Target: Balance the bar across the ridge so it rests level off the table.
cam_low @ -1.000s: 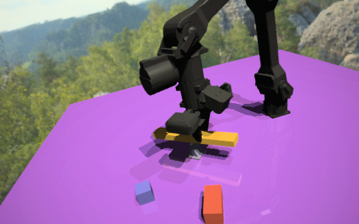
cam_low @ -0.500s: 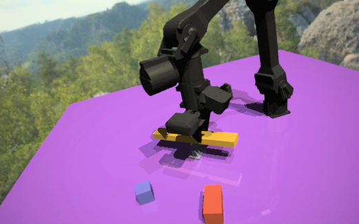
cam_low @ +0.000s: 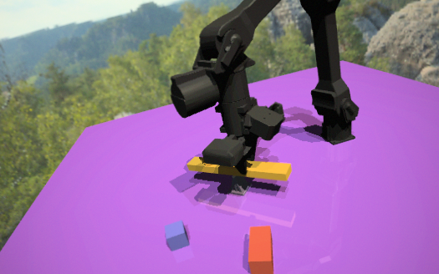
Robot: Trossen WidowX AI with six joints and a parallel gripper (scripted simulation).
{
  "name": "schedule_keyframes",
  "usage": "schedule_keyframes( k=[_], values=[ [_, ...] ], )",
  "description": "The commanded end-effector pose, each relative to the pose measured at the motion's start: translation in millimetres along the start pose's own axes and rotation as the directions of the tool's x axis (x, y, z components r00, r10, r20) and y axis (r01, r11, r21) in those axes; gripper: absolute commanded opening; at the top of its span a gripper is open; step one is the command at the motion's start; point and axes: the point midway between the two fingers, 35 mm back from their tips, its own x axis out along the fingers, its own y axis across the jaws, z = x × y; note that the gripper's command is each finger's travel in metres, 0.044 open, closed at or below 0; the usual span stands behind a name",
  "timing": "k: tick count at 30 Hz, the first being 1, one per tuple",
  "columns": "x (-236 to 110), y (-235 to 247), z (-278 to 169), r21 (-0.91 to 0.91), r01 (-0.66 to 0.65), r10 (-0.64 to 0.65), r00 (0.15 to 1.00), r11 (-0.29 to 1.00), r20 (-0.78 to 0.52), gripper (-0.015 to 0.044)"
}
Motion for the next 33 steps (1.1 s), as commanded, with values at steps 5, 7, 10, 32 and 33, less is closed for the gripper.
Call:
schedule_keyframes(
  k=[5, 7, 10, 32, 33],
  values=[
    [1.3, 0.0, -0.4, -0.004, 0.0, 0.0, 1.0, 1.0, -0.002, 0.0],
    [1.3, -0.1, -0.4, -0.004, 0.0, 0.0, 1.0, 1.0, -0.002, 0.0],
    [1.6, 0.0, -0.4, -0.004, 0.0, 0.0, 1.0, 1.0, -0.002, 0.0],
    [3.4, -0.1, -0.4, -0.004, 0.0, 0.0, 1.0, 1.0, -0.002, 0.0],
    [3.6, -0.1, -0.5, -0.004, 0.0, 0.0, 1.0, 1.0, -0.002, 0.0]
  ],
)
